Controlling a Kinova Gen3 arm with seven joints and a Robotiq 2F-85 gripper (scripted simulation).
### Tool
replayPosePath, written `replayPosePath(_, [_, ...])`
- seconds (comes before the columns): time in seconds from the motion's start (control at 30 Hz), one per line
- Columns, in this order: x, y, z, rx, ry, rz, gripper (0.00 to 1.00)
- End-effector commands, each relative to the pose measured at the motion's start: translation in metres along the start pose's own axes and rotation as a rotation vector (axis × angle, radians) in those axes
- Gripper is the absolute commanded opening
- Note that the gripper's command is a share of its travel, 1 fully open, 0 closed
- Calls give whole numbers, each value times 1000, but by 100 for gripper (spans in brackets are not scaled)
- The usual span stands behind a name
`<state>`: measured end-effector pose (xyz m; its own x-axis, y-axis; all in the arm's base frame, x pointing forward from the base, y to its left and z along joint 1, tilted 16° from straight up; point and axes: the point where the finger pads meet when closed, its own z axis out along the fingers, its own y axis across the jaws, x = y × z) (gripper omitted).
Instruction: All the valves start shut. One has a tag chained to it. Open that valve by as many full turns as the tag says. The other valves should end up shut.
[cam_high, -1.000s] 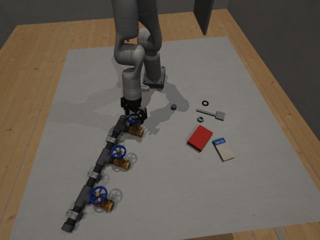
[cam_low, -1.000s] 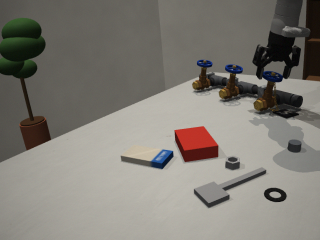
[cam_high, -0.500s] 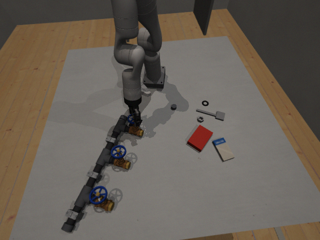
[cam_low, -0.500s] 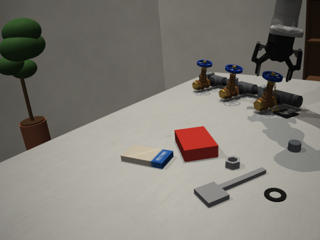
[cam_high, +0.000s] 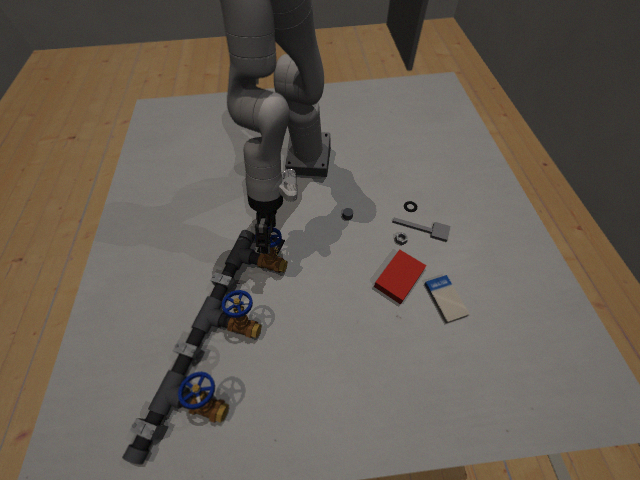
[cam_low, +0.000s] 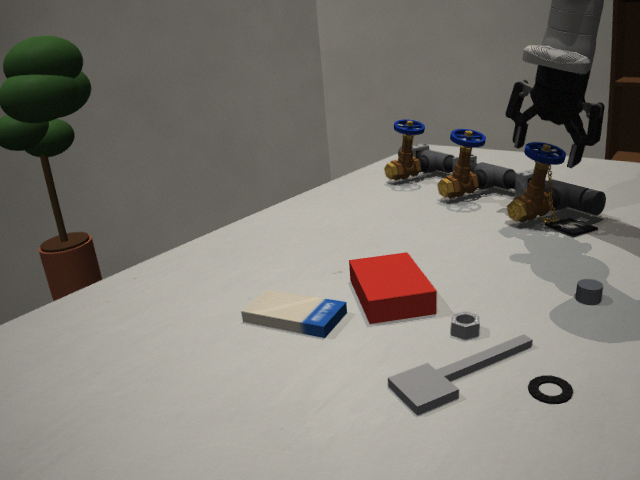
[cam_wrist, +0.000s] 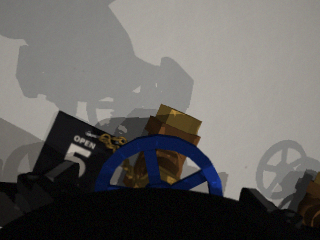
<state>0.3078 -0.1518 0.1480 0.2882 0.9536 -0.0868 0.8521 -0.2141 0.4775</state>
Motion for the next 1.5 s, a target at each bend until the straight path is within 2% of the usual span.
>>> replayPosePath(0.0, [0, 0, 0, -10, 17, 117, 100])
replayPosePath(0.57, [0, 0, 0, -7, 18, 411, 100])
replayPosePath(1.47, [0, 0, 0, -6, 19, 527, 100])
